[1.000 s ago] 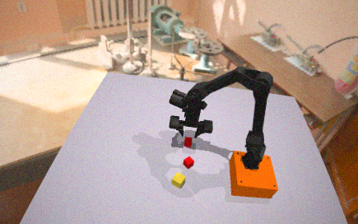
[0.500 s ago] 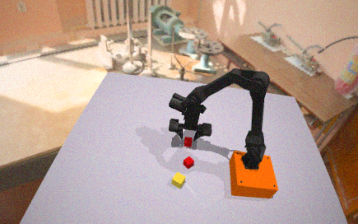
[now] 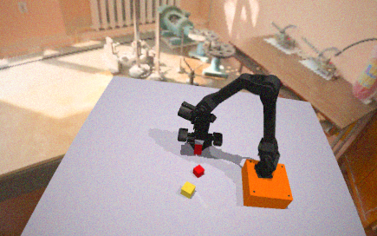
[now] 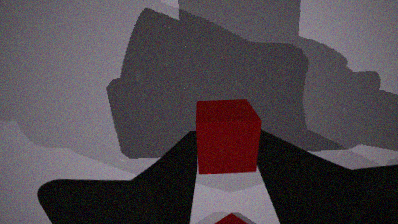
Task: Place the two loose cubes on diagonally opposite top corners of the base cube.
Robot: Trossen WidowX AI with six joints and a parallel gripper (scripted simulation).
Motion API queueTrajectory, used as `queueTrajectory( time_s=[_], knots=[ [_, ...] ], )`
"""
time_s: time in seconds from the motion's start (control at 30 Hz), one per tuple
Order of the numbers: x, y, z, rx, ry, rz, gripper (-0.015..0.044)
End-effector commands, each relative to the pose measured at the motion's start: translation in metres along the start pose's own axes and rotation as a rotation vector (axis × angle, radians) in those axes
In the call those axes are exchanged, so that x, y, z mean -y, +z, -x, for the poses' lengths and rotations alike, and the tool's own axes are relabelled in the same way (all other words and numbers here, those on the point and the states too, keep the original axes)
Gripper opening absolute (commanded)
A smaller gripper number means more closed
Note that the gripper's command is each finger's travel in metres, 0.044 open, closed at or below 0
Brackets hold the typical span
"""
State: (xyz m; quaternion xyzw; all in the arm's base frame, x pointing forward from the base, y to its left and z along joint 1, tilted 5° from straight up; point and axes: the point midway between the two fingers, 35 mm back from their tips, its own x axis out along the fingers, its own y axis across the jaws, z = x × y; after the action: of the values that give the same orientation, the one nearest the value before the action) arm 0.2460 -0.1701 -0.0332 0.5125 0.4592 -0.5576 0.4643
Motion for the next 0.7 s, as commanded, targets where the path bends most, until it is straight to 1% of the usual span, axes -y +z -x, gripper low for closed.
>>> queueTrajectory(
  time_s=[0.0, 0.13, 0.67],
  knots=[
    [0.001, 0.000, -0.002, 0.003, -0.005, 0.005, 0.0105],
    [0.000, 0.001, 0.002, 0.003, -0.005, 0.005, 0.0105],
    [-0.006, 0.003, 0.051, 0.003, -0.004, 0.005, 0.0105]
  ],
)
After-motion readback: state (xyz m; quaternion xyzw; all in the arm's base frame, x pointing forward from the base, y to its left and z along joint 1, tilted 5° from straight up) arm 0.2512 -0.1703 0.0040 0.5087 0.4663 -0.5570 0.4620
